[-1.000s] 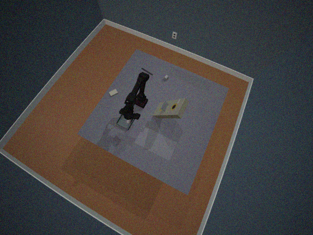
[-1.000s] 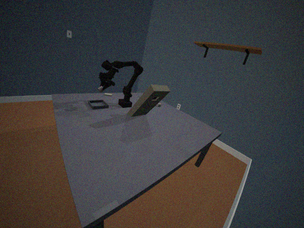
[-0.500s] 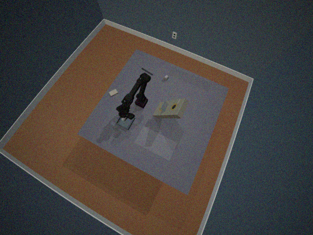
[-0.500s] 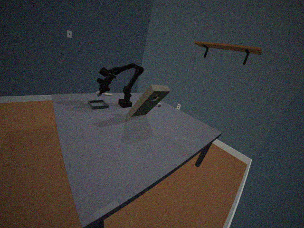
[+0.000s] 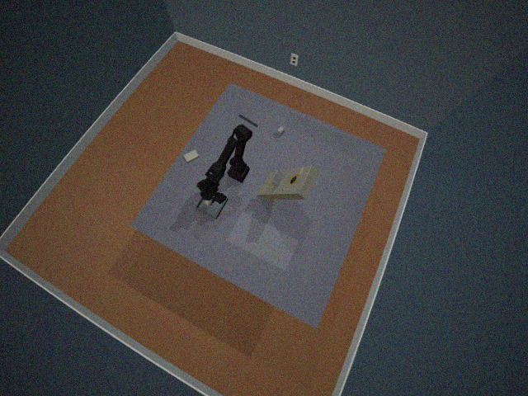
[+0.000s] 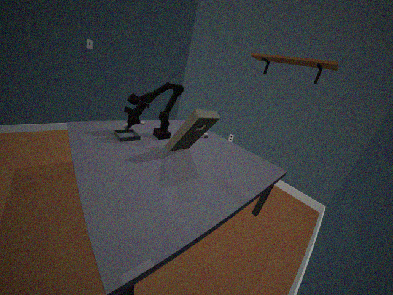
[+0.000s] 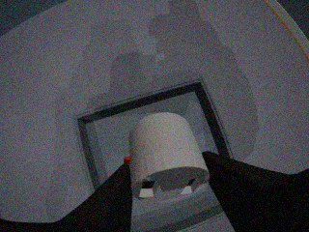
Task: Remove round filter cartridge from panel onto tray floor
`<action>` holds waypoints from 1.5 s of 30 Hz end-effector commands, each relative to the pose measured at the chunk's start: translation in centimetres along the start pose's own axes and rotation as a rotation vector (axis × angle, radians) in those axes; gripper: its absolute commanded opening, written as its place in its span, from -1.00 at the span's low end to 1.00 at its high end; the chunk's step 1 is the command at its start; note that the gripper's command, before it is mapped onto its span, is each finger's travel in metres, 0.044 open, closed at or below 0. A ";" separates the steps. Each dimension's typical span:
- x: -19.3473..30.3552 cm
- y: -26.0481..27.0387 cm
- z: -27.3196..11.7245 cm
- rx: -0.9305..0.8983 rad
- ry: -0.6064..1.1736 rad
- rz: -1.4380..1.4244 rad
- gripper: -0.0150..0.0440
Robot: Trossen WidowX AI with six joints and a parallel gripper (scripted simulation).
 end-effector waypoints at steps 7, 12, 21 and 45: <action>2.4 -0.2 3.1 0.004 0.006 0.005 -0.49; 2.3 -0.1 2.8 0.001 0.009 0.001 -0.31; 2.3 -0.1 2.8 0.001 0.009 0.001 0.49; -1.1 0.0 -1.9 0.004 -0.003 0.005 1.00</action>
Point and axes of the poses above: the point midway between the two fingers, 35 mm back from their tips, its own z axis out along the fingers, its own y axis across the jaws, x = y × z, the point moved 3 cm from there along -z, back along the fingers, and after that the axes turned 3 degrees about z, right-handed, at the moved point
